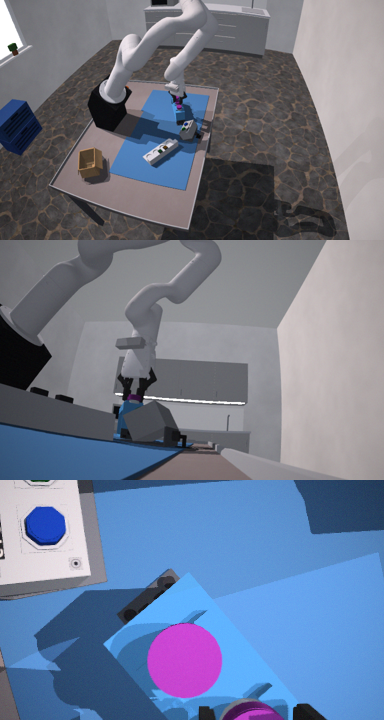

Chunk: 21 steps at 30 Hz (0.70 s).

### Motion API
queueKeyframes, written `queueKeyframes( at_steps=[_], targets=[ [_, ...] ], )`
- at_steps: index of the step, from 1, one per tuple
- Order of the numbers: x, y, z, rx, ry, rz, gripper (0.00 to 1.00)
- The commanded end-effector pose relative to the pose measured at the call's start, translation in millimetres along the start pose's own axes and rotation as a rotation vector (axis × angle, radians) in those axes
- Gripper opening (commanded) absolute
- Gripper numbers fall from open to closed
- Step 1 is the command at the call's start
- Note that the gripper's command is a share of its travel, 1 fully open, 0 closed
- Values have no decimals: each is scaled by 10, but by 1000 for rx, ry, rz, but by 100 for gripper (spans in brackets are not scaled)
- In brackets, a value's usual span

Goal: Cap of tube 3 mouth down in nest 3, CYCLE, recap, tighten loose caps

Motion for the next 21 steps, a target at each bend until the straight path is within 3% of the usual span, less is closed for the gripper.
queueKeyframes(
  at_steps=[1, 4, 5, 19, 21],
  targets=[
    [-21, -1, 8, -13, 85, -39, 46],
    [-22, 0, 9, -13, 85, -39, 46],
    [-22, 0, 9, -13, 85, -39, 0],
    [-22, 0, 9, -13, 85, -39, 0],
    [-22, 0, 9, -15, -15, -38, 0]
  ],
)
Point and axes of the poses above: the point where the finger pads meet when closed, its own y axis out along the fingers, its own z axis across the jaws, x = y × z, the point moved 6 cm from there along -y, back along the fingers, and after that the axes turned 4 degrees about y, right-handed, at the moved point
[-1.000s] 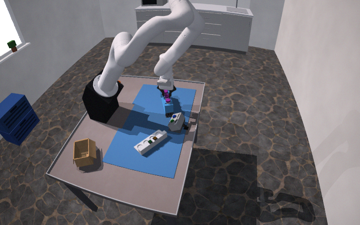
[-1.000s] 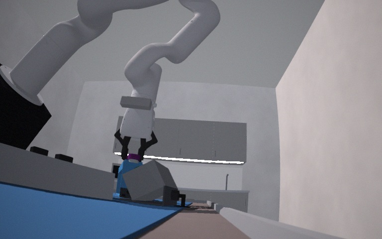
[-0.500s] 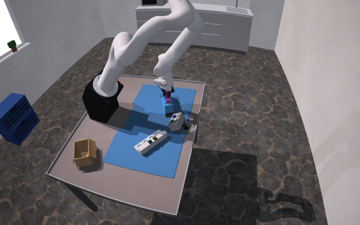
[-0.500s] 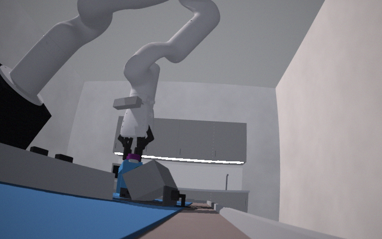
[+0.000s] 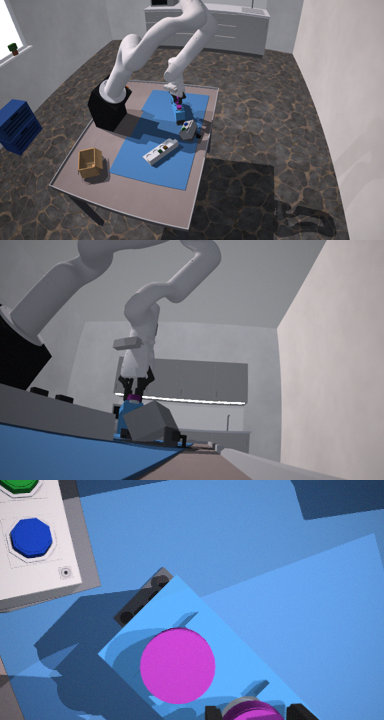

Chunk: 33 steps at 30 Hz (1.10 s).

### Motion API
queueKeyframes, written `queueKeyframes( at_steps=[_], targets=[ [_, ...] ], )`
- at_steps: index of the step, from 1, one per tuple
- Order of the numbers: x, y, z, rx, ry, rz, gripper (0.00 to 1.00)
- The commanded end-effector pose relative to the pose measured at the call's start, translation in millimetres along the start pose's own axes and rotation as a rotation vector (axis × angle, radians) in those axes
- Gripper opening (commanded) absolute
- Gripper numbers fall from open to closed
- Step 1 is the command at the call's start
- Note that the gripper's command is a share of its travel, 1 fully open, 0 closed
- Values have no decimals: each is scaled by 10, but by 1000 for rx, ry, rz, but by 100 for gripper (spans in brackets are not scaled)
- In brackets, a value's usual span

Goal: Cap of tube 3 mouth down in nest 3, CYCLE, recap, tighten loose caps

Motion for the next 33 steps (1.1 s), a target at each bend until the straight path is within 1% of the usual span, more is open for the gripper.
queueKeyframes(
  at_steps=[1, 3, 5, 12, 14, 19, 22, 28, 31, 33],
  targets=[
    [2, -1, -2, -1, -146, 0, 0],
    [2, -2, -2, -1, -246, 0, 0],
    [2, -2, -2, -1, -246, 0, 0],
    [2, -4, -2, -1, -593, -1, 0],
    [1, -4, -2, -1, -646, 0, 0],
    [1, -6, -2, -1, -883, -2, 0],
    [2, -6, -2, -1, -896, 0, 0],
    [2, -7, -2, -1, -1196, 0, 0],
    [2, -8, -2, -1, -1296, 0, 0],
    [2, -8, -2, -1, -1396, 0, 0]
  ],
)
Point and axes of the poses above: the point where the finger pads meet when closed, its own y axis out along the fingers, its own z axis across the jaws, x = y × z, the point moved 6 cm from there along -y, back along the fingers, and after that the axes turned 4 degrees about y, right-handed, at the moved point
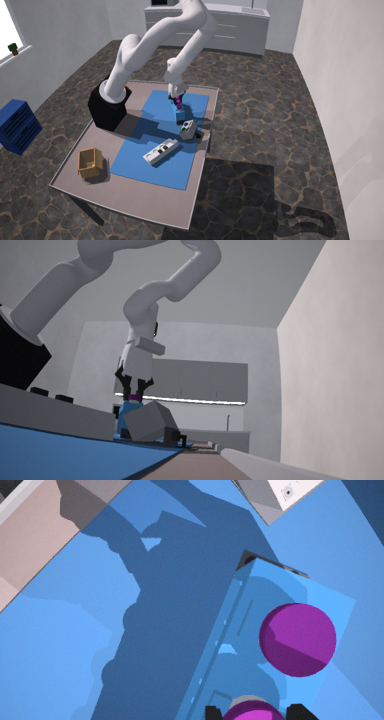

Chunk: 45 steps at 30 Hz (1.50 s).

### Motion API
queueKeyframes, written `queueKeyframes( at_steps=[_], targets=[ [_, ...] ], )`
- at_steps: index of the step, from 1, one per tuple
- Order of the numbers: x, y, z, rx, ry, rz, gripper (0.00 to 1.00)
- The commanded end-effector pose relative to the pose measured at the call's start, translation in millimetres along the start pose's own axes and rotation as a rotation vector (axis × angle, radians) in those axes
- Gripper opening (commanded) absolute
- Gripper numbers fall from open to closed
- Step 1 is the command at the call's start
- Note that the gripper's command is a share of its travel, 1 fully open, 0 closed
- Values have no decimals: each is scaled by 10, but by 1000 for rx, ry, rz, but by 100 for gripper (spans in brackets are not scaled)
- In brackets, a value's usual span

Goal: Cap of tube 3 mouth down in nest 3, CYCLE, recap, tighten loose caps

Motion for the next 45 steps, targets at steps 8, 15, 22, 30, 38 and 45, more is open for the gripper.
queueKeyframes(
  at_steps=[8, 15, 22, 30, 38, 45],
  targets=[
    [9, -4, -24, 32, -398, 10, 0],
    [9, -4, -24, 32, -398, 10, 46],
    [9, -3, -23, 32, -398, 10, 46],
    [9, -4, -25, 30, -72, 15, 46],
    [9, -4, -25, 28, 258, 20, 46],
    [9, -4, -24, 25, 519, 23, 46]
  ],
)
Point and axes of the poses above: the point where the finger pads meet when closed, its own y axis out along the fingers, its own z axis across the jaws, x = y × z, the point moved 6 cm from there along -y, back along the fingers, and after that the axes turned 4 degrees about y, right-handed, at the moved point
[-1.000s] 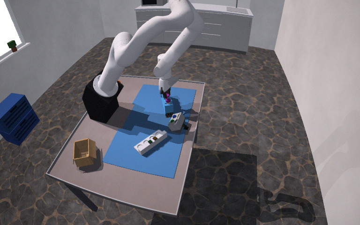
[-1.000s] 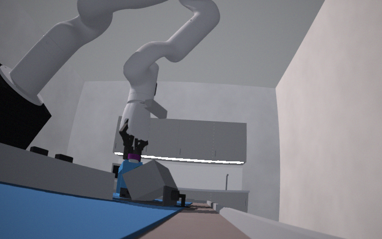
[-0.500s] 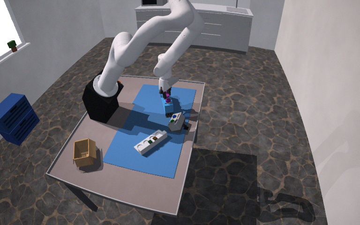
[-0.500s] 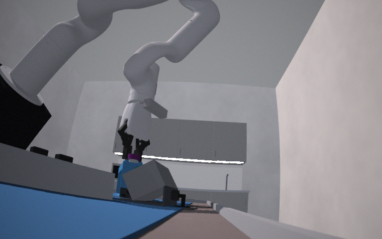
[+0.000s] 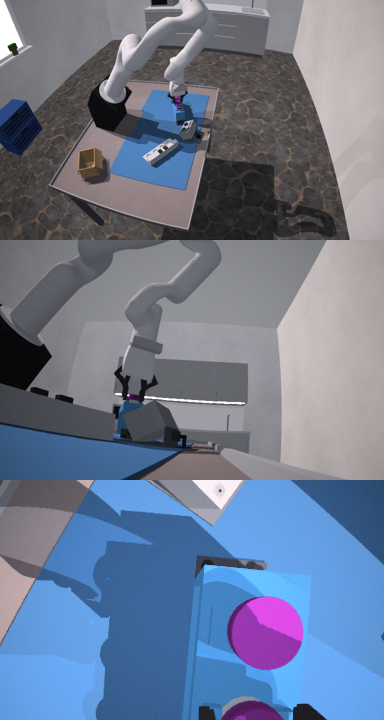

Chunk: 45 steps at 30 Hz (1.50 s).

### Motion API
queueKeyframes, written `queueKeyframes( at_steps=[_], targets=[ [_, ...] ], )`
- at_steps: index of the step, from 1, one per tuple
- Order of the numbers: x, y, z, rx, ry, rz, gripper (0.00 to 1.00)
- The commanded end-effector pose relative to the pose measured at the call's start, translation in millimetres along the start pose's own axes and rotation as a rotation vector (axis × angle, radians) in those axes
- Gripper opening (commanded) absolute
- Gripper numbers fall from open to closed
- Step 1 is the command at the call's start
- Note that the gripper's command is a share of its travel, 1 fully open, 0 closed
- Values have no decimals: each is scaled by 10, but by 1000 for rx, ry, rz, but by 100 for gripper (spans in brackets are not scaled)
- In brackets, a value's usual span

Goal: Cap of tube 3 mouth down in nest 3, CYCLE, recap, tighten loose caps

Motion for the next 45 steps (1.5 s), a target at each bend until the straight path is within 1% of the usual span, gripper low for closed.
queueKeyframes(
  at_steps=[1, 2, 3, 4, 5, 6, 7, 8, 9, 10, 12, 14, 17, 25, 26, 40, 44, 45],
  targets=[
    [-9, -1, 19, -32, 226, -20, 46],
    [-9, -1, 19, -32, 309, -21, 46],
    [-9, -1, 19, -32, 309, -21, 46],
    [-9, -1, 19, -31, 392, -22, 46],
    [-9, -1, 19, -31, 392, -22, 46],
    [-9, -1, 19, -29, 471, -23, 46],
    [-9, -1, 19, -30, 476, -24, 46],
    [-9, -1, 19, -28, 550, -24, 46],
    [-9, -1, 19, -29, 559, -25, 46],
    [-9, -1, 18, -27, 631, -25, 46],
    [-9, -1, 18, -27, 631, -25, 46],
    [-9, -1, 18, -24, 790, -27, 46],
    [-9, -1, 19, -25, 880, -30, 46],
    [-9, 0, 20, -25, 880, -30, 46],
    [-9, 0, 20, -25, 880, -30, 0],
    [-9, 0, 20, -25, 880, -30, 0],
    [-10, -1, 20, -28, 680, -27, 0],
    [-10, -1, 20, -28, 680, -27, 0]
  ],
)
Point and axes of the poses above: the point where the finger pads meet when closed, its own y axis out along the fingers, its own z axis across the jaws, x = y × z, the point moved 6 cm from there along -y, back along the fingers, and after that the axes turned 4 degrees about y, right-handed, at the moved point
